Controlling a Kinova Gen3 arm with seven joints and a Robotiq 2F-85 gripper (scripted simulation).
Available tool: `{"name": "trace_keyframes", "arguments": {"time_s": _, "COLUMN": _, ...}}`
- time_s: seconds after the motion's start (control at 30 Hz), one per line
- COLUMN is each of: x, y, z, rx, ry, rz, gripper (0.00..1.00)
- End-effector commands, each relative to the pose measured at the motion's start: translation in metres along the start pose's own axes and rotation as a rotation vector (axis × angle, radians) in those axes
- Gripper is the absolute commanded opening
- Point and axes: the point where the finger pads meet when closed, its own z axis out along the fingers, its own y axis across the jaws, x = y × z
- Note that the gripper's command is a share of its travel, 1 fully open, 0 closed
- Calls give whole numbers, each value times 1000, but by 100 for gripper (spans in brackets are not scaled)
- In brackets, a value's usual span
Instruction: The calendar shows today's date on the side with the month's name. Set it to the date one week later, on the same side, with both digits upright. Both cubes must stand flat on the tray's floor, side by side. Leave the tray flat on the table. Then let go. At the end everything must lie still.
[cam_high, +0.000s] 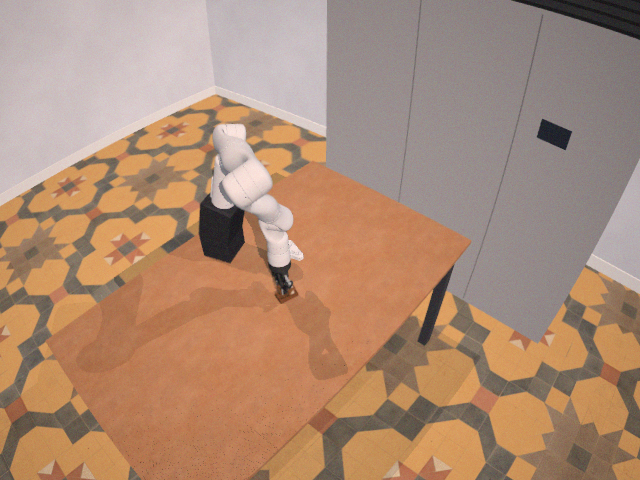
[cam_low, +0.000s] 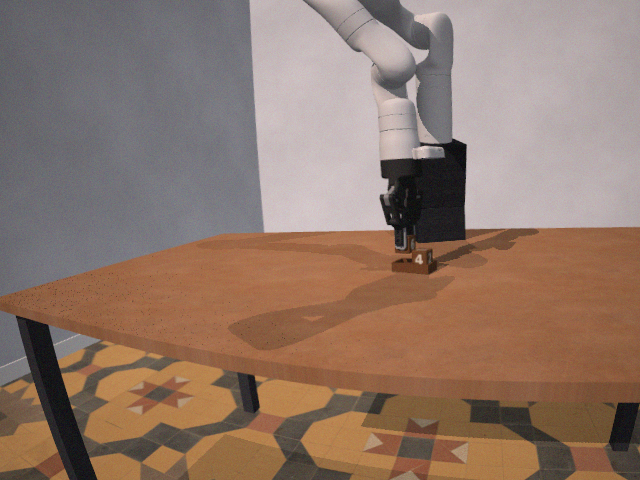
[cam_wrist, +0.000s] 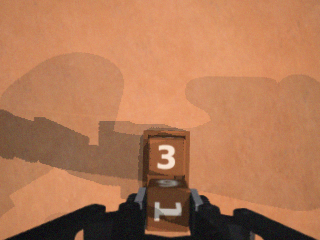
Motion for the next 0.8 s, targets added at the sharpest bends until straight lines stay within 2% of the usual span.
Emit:
{"name": "trace_keyframes", "arguments": {"time_s": 0.0, "x": 0, "y": -1, "z": 3, "rx": 3, "ry": 1, "rz": 1, "gripper": 26}}
{"name": "trace_keyframes", "arguments": {"time_s": 0.77, "x": 0, "y": -1, "z": 13, "rx": 3, "ry": 1, "rz": 1, "gripper": 26}}
